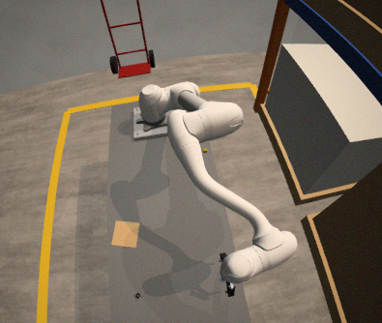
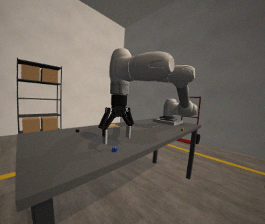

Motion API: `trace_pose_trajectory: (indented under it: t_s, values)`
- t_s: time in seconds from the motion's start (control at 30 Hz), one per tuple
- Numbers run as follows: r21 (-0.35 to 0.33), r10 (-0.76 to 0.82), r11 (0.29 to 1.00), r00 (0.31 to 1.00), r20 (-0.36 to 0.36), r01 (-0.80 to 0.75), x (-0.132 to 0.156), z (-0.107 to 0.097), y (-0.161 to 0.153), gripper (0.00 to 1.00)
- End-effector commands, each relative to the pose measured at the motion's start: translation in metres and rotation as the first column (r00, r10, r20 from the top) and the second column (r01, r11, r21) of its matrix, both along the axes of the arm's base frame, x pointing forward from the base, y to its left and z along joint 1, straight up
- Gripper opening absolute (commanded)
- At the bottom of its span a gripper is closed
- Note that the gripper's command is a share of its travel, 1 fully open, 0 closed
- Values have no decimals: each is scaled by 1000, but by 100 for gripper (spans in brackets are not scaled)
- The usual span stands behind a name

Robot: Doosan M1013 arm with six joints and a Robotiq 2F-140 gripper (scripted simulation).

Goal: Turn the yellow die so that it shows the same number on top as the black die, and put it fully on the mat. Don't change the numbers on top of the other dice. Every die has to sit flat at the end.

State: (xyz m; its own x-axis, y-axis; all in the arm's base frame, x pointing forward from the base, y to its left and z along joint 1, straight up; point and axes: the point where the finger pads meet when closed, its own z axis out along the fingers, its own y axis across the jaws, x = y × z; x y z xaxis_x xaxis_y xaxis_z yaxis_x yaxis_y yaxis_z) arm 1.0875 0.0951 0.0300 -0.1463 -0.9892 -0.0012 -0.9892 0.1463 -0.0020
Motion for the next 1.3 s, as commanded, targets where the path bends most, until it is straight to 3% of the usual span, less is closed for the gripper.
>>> trace_pose_trajectory:
  t_s: [0.0,0.33,0.87,1.27]
  values:
    - [0,0,1000,1000,1,0,-5,0,1,100]
    - [0,0,1000,1000,1,0,-23,0,5,100]
    - [0,0,1000,1000,1,0,-77,0,16,100]
    - [0,0,1000,1000,1,0,-152,0,31,100]
